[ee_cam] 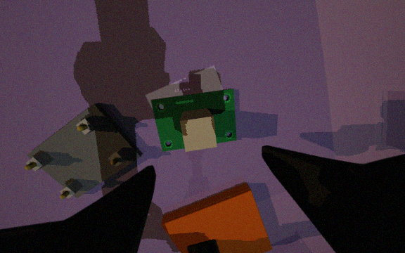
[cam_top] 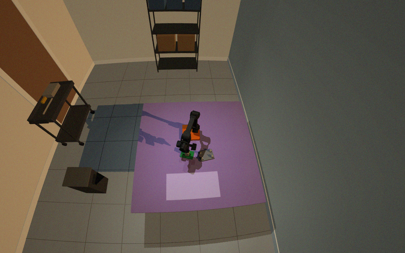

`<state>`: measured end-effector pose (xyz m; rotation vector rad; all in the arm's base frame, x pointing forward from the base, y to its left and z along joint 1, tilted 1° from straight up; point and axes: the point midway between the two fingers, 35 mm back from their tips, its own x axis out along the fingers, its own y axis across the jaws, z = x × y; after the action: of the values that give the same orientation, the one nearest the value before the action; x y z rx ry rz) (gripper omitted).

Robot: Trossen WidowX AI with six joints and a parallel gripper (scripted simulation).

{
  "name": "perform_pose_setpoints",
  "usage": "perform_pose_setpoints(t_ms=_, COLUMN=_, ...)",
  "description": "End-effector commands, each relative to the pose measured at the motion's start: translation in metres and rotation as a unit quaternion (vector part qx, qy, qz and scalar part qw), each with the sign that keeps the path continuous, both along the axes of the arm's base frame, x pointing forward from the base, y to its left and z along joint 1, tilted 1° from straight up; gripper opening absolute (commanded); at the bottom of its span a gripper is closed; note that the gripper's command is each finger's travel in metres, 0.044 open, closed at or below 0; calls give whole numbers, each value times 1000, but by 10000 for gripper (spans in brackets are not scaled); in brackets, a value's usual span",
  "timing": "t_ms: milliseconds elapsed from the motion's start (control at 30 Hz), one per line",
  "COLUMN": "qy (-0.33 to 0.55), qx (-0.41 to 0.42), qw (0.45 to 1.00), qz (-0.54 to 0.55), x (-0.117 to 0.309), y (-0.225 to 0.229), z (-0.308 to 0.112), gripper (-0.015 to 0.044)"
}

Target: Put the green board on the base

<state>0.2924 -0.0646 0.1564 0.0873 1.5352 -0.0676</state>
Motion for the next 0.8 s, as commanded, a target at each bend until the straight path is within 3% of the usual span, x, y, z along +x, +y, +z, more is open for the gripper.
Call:
perform_pose_setpoints(t_ms=0, qy=-2, qx=-3, qw=1000, qz=-7, x=1, y=2, z=0, gripper=440)
perform_pose_setpoints(t_ms=133, qy=-2, qx=-3, qw=1000, qz=-7, x=2, y=2, z=-31, gripper=440)
perform_pose_setpoints(t_ms=767, qy=-2, qx=-2, qw=1000, qz=-7, x=5, y=3, z=-63, gripper=440)
